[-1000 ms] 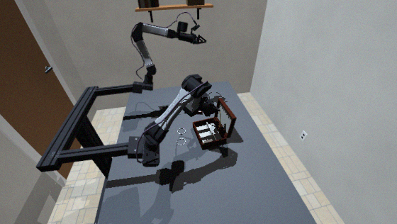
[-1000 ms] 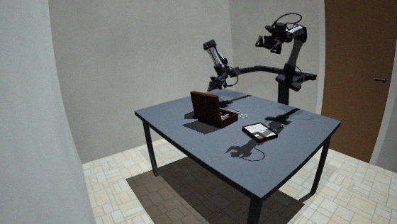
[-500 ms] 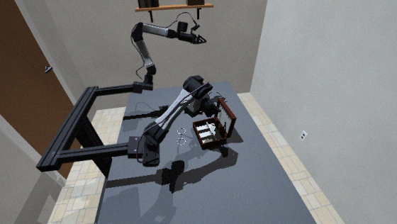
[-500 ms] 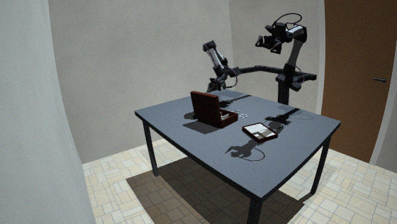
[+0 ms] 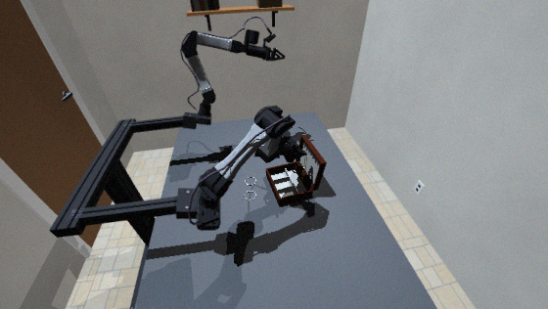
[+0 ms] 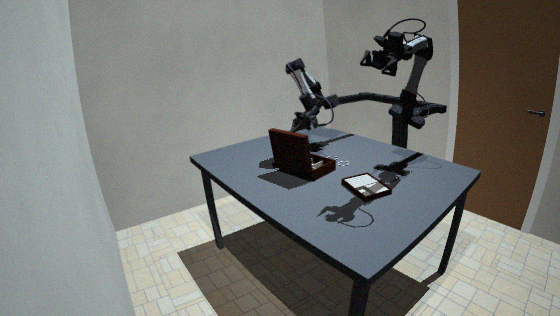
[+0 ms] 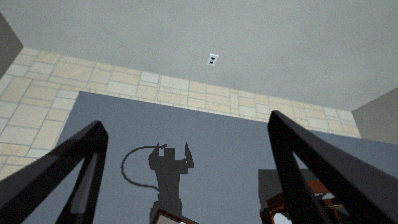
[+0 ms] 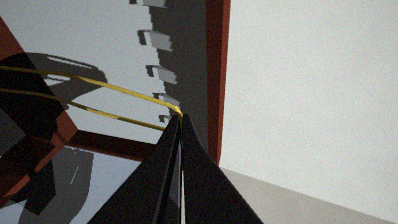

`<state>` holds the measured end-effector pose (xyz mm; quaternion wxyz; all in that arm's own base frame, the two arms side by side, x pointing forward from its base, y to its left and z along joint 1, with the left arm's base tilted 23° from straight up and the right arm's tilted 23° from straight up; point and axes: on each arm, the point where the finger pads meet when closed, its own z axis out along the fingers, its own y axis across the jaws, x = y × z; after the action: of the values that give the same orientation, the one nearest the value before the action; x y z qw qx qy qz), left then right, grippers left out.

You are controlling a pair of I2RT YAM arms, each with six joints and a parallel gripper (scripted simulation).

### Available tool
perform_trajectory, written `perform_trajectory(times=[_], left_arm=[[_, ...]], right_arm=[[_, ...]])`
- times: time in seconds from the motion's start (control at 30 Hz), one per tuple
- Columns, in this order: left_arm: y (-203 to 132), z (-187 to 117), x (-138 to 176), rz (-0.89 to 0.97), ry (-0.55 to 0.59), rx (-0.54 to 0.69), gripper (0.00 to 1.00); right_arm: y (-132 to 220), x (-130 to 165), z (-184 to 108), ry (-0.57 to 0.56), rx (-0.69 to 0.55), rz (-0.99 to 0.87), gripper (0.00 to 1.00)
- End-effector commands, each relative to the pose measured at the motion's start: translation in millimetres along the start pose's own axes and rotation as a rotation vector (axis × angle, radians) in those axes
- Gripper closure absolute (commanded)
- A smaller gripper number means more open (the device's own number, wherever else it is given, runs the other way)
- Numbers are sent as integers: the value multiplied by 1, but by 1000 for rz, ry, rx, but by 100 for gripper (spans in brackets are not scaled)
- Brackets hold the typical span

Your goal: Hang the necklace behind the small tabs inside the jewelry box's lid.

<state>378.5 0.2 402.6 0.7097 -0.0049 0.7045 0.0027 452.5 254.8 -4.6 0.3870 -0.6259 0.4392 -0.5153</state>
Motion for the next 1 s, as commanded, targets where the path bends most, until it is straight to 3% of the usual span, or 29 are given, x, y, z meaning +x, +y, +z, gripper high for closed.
perform_trajectory(times=[0.0,0.13,0.2,0.27,0.4,0.53,0.6,0.7,0.77,0.97], left_arm=[[1,-4,-22,7,-48,-7,0],[2,-4,-22,7,-48,-7,0],[2,-4,-22,7,-48,-7,0],[2,-4,-22,7,-48,-7,0],[2,-4,-22,7,-48,-7,0],[2,-4,-22,7,-48,-7,0],[1,-4,-22,7,-48,-7,0],[2,-4,-22,7,-48,-7,0],[1,-4,-22,7,-48,-7,0],[2,-4,-22,7,-48,-7,0]], right_arm=[[1,-3,8,-10,2,-5,97],[2,-3,9,-9,7,-1,97],[-26,2,11,1,51,35,97],[5,-3,13,-8,6,-1,97],[6,-3,16,-10,1,-5,97],[-15,-2,17,-5,46,28,97],[5,-3,20,-9,-1,-6,97],[5,-3,21,-9,-1,-6,97],[-28,3,23,0,50,32,97],[-2,-3,28,-9,6,-1,97]])
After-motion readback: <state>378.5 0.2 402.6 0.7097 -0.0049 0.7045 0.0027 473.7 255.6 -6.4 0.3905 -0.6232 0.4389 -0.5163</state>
